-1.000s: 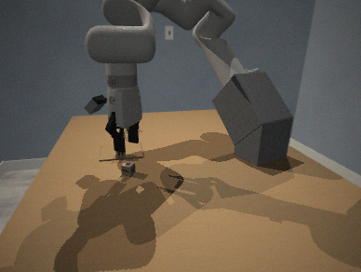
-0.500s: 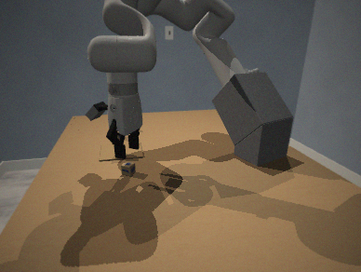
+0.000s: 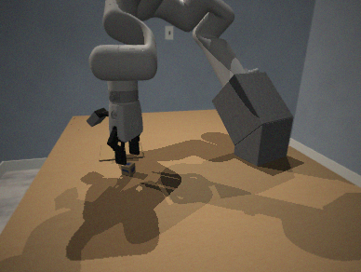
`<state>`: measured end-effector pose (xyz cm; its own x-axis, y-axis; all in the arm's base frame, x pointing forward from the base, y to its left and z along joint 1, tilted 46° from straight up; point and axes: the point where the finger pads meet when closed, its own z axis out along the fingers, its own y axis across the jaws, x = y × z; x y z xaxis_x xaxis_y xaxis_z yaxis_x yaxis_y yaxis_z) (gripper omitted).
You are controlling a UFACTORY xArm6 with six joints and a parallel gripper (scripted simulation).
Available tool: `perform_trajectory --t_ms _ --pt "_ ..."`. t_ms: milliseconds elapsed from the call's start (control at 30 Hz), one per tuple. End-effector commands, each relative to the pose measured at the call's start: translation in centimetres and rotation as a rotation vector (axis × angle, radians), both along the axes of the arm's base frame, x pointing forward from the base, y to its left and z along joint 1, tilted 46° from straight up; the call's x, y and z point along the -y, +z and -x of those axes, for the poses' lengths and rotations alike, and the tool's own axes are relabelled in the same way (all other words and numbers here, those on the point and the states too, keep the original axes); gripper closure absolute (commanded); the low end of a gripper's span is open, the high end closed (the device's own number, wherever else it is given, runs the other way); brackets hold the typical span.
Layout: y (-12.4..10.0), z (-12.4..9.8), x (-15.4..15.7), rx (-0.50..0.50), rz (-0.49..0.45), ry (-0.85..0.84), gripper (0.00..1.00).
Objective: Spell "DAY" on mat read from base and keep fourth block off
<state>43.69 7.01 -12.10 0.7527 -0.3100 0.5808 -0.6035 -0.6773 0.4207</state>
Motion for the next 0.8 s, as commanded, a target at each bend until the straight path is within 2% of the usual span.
perform_trajectory --t_ms 0,767 --pt "-0.24 -0.20 0.16 0.002 -0.001 0.001 0.31" --pt "-0.40 -0.25 0.32 0.002 -0.001 0.001 0.31"
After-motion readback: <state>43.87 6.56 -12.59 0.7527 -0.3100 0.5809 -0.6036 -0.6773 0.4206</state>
